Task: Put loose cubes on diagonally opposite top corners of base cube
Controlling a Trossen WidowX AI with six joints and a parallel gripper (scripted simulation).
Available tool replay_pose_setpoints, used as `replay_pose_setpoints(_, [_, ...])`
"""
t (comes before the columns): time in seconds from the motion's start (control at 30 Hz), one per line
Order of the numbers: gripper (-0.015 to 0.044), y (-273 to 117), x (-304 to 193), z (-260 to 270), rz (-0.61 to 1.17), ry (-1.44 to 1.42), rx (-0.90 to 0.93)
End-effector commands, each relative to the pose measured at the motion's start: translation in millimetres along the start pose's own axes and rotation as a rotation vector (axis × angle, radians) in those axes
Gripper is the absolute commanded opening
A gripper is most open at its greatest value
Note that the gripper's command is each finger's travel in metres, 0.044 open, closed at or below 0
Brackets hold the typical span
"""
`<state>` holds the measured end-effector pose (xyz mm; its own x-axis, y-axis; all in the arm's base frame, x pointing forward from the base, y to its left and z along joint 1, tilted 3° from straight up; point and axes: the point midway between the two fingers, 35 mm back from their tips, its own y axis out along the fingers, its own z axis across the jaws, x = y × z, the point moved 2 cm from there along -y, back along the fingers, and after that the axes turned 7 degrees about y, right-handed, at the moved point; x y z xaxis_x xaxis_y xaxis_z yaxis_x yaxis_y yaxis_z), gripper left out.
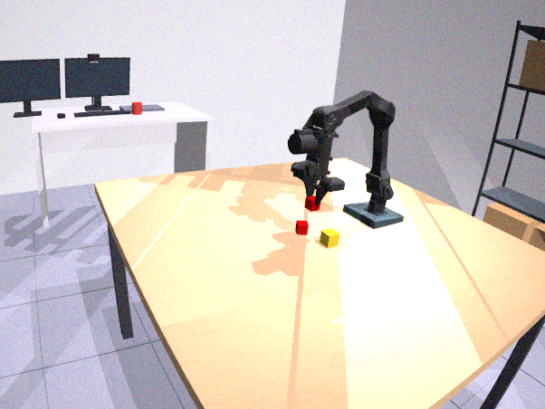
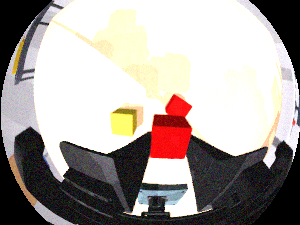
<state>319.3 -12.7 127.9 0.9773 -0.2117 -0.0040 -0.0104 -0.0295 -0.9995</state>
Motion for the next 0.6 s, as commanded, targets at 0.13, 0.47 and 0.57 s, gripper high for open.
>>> replay_pose_setpoints(0.13, [0.0105,8,-5,29,0.009,-0.264,0.006])
replay_pose_setpoints(0.47, [0.0105,13,-12,60,0.009,-0.566,0.010])
replay_pose_setpoints(0.57, [0.0105,15,-15,70,0.009,-0.657,0.011])
